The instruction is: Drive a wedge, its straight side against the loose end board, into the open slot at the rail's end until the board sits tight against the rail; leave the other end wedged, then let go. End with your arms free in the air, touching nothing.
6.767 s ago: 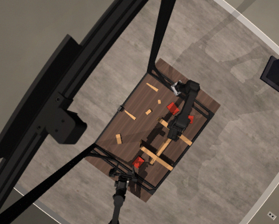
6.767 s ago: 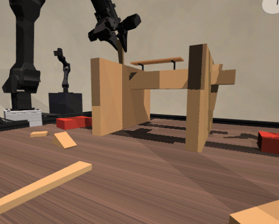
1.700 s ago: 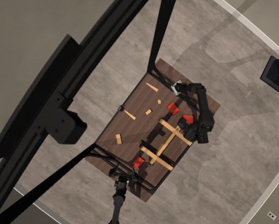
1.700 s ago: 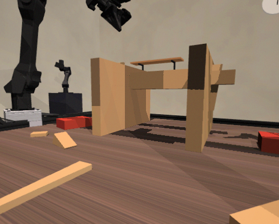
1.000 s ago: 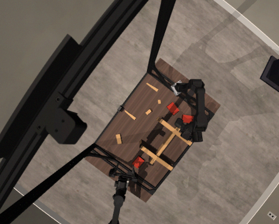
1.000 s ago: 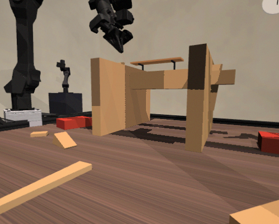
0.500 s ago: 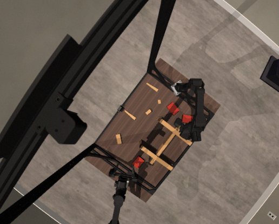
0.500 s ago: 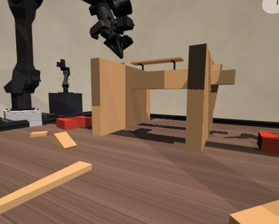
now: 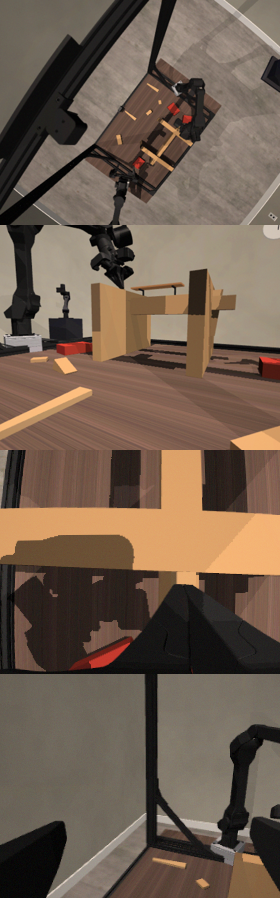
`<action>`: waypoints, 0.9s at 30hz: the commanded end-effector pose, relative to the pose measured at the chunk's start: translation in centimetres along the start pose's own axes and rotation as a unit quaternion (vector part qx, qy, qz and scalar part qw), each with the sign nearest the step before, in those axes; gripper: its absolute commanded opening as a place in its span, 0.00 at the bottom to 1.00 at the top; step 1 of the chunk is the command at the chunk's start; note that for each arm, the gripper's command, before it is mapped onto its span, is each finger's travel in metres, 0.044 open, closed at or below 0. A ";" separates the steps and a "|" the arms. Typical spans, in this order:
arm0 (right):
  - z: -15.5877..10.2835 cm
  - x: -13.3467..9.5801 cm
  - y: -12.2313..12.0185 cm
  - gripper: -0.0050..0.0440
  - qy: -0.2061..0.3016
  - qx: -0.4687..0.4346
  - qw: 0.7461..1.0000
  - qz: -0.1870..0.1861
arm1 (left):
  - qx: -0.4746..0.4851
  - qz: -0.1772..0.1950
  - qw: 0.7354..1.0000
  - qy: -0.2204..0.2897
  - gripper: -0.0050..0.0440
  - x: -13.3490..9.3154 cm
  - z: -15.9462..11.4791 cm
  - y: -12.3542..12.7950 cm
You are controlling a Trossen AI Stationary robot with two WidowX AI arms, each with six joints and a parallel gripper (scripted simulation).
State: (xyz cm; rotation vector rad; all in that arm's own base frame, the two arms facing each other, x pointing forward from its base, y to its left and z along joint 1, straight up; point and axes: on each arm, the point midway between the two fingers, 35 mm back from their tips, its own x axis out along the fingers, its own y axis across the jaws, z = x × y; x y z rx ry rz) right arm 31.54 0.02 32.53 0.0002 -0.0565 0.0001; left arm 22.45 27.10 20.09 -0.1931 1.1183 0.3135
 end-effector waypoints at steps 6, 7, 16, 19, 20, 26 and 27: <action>0.0 0.0 0.0 1.00 0.000 0.000 1.000 0.000 | -0.003 -0.003 1.000 0.003 0.10 1.5 -0.9 -0.2; 0.0 0.0 0.0 1.00 0.000 0.000 1.000 0.000 | -0.003 -0.003 1.000 0.003 0.10 1.6 -1.0 -0.2; 0.0 0.0 0.0 1.00 0.000 0.000 1.000 0.000 | -0.003 -0.003 1.000 0.003 0.10 2.6 -1.6 -0.3; 0.0 0.0 0.0 1.00 0.000 0.000 1.000 0.000 | -0.003 -0.003 1.000 0.003 0.10 3.0 -1.9 -0.4; 0.0 0.0 0.0 1.00 0.000 0.000 1.000 0.000 | -0.003 -0.003 1.000 0.003 0.10 3.1 -1.9 -0.4; 0.0 0.0 0.0 1.00 0.000 0.000 1.000 0.000 | -0.003 -0.003 1.000 0.003 0.10 3.1 -1.9 -0.4; 0.0 0.0 0.0 1.00 0.000 0.000 1.000 0.000 | -0.003 -0.003 1.000 0.003 0.10 3.1 -1.9 -0.4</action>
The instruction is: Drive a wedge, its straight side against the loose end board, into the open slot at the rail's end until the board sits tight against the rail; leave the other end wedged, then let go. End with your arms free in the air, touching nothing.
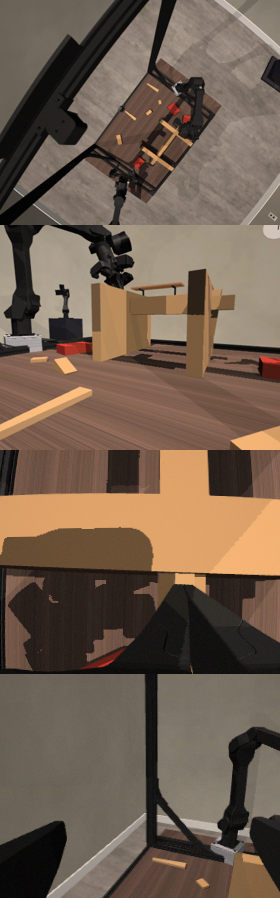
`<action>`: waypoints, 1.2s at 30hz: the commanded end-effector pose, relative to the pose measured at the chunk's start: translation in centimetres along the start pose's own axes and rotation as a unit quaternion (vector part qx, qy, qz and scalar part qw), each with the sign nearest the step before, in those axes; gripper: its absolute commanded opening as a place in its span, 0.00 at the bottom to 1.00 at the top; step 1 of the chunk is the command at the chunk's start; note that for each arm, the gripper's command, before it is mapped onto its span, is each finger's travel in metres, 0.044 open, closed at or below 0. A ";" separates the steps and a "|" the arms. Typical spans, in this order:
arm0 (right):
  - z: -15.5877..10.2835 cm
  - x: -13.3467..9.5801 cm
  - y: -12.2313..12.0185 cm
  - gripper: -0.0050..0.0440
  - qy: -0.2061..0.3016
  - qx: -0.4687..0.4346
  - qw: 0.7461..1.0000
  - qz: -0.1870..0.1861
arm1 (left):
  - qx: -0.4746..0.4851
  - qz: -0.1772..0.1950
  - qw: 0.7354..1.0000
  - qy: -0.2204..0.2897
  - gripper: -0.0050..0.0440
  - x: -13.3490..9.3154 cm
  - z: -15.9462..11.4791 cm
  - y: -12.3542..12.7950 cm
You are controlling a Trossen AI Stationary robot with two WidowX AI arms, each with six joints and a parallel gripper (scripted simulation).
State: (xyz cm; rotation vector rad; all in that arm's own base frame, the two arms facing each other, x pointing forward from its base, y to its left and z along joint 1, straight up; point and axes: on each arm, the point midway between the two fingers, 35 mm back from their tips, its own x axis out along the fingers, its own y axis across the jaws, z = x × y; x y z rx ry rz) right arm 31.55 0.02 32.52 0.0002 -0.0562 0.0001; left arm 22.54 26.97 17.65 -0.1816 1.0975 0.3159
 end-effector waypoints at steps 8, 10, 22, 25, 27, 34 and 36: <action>0.0 0.0 0.0 1.00 0.000 0.000 1.000 0.000 | -0.006 -0.006 1.000 0.014 0.10 0.9 -0.9 -0.2; 0.0 0.0 0.0 1.00 0.000 0.000 1.000 0.000 | 0.000 0.001 1.000 0.000 0.10 0.0 -0.1 0.0; 0.0 0.0 0.0 1.00 0.000 0.000 1.000 0.000 | 0.000 0.001 1.000 0.000 0.10 0.0 -0.1 0.0; 0.0 0.0 0.0 1.00 0.000 0.000 1.000 0.000 | 0.000 0.001 1.000 0.000 0.10 0.0 -0.1 0.0; 0.0 0.0 0.0 1.00 0.000 0.000 1.000 0.000 | 0.000 0.001 1.000 0.000 0.10 0.0 -0.1 0.0; 0.0 0.0 0.0 1.00 0.000 0.000 1.000 0.000 | 0.000 0.001 1.000 0.000 0.10 0.0 -0.1 0.0; 0.0 0.0 0.0 1.00 0.000 0.000 1.000 0.000 | 0.000 0.001 1.000 0.000 0.10 0.0 -0.1 0.0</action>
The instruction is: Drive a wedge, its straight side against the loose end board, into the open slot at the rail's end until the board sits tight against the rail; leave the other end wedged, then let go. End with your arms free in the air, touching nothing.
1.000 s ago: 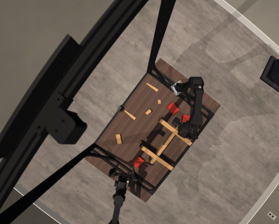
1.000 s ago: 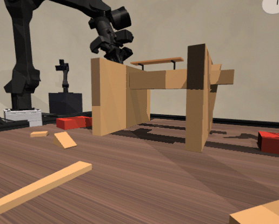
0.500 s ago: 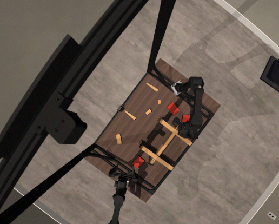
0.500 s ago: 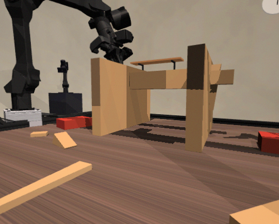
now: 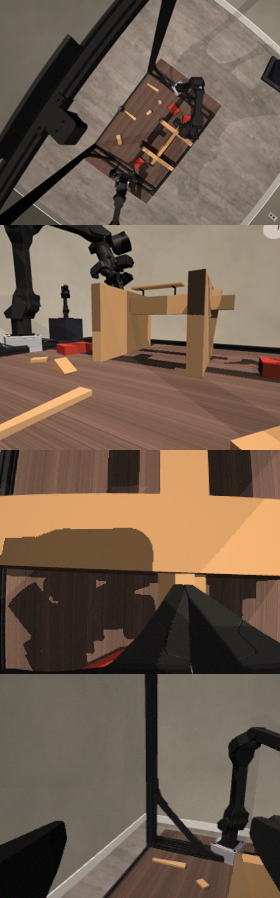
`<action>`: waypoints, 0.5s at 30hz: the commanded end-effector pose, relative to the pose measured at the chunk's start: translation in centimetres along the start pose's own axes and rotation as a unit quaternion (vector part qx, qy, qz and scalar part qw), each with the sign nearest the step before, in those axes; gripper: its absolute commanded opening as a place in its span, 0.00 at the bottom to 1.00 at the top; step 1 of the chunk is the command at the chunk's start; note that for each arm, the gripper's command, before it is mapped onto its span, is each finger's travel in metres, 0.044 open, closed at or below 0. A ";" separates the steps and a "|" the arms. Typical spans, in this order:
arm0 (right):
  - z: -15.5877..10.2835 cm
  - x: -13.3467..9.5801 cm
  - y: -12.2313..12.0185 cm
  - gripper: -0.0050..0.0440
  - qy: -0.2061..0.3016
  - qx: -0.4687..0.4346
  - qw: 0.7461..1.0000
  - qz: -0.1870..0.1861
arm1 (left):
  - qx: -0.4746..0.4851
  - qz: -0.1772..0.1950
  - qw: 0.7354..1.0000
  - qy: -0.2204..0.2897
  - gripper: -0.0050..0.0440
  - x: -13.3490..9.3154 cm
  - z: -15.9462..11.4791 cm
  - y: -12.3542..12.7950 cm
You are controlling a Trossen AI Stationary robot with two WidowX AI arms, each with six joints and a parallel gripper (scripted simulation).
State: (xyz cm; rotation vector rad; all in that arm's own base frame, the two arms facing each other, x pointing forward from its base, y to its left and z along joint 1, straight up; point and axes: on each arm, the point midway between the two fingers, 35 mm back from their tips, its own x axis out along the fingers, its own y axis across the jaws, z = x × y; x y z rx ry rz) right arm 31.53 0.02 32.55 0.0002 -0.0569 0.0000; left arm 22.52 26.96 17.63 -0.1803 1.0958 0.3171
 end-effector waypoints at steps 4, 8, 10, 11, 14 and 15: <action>0.0 0.0 0.0 1.00 0.000 0.000 1.000 0.000 | -0.001 -0.001 1.000 0.003 0.10 -0.4 0.2 0.0; 0.0 0.0 0.0 1.00 0.000 0.000 1.000 0.000 | -0.005 -0.004 1.000 0.013 0.10 -3.1 1.6 -0.2; 0.0 0.0 0.0 1.00 0.000 0.000 1.000 0.000 | -0.005 -0.004 1.000 0.015 0.10 -3.6 1.8 -0.2; 0.0 0.0 0.0 1.00 0.000 0.000 1.000 0.000 | 0.008 -0.004 1.000 0.016 0.15 -2.2 1.0 -0.3; 0.0 0.0 0.0 1.00 0.000 0.000 1.000 0.000 | 0.162 0.032 0.982 0.086 0.30 -2.1 1.0 -1.0; 0.0 0.0 0.0 1.00 0.000 0.000 1.000 0.000 | 0.212 0.047 0.969 0.117 0.35 -2.2 1.1 -1.3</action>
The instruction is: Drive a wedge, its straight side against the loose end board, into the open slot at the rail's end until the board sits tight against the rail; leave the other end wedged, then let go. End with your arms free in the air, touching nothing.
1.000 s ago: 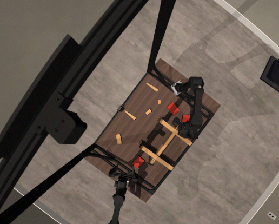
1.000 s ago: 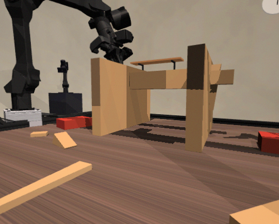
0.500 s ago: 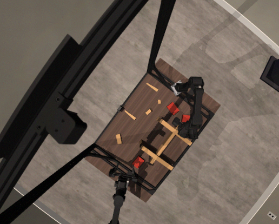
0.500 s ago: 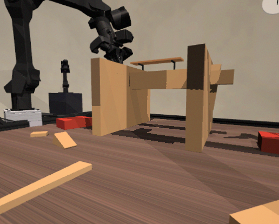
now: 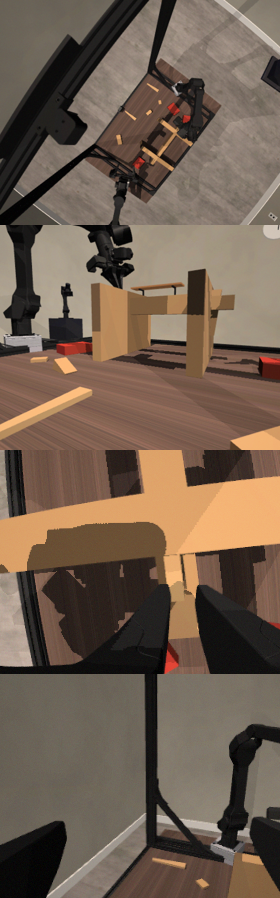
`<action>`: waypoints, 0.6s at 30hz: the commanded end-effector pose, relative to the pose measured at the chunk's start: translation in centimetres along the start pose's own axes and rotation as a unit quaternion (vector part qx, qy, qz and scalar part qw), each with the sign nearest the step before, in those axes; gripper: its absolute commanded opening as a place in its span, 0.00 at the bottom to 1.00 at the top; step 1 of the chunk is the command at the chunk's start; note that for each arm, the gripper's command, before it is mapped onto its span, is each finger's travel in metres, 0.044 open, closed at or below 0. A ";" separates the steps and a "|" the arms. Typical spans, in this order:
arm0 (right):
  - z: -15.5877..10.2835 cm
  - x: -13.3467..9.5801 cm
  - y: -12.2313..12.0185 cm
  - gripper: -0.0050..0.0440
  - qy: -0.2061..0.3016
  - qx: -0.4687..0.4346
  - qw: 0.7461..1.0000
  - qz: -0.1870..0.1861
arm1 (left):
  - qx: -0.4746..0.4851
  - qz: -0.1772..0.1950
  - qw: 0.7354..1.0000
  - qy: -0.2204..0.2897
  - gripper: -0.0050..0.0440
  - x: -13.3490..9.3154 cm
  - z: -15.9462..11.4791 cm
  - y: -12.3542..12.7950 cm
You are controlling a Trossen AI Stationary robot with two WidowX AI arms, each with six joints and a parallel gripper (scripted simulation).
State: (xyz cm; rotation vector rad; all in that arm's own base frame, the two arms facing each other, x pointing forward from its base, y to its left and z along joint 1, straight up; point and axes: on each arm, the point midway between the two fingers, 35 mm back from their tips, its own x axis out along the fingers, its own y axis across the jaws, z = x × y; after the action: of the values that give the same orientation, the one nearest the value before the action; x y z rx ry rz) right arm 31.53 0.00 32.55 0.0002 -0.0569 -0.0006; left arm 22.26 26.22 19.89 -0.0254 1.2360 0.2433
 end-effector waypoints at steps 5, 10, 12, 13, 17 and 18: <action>0.0 0.0 0.0 1.00 0.000 0.000 1.000 0.000 | 0.278 0.060 0.949 0.137 0.49 -0.6 1.0 -1.2; 0.0 0.0 0.0 1.00 0.000 0.000 1.000 0.000 | 0.442 0.078 0.865 0.223 0.74 -1.7 1.7 -1.6; 0.0 0.0 0.0 1.00 0.000 0.000 1.000 0.000 | 0.503 0.081 0.821 0.258 0.84 -2.2 2.1 -1.7; 0.0 0.0 0.0 1.00 0.000 0.000 1.000 0.000 | 0.531 0.082 0.797 0.276 0.89 -2.5 2.4 -1.8; 0.0 0.0 0.0 1.00 0.000 0.000 1.000 0.000 | 0.631 0.076 0.696 0.334 1.00 -3.6 3.3 -2.0; 0.0 0.0 0.0 1.00 0.000 0.000 1.000 0.000 | 0.631 0.076 0.696 0.334 1.00 -3.6 3.3 -2.0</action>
State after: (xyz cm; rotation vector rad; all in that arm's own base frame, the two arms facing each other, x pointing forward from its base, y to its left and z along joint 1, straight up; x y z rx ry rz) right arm 31.53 0.02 32.55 0.0002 -0.0569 0.0000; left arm 24.16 24.14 23.22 1.1568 1.8513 -0.4576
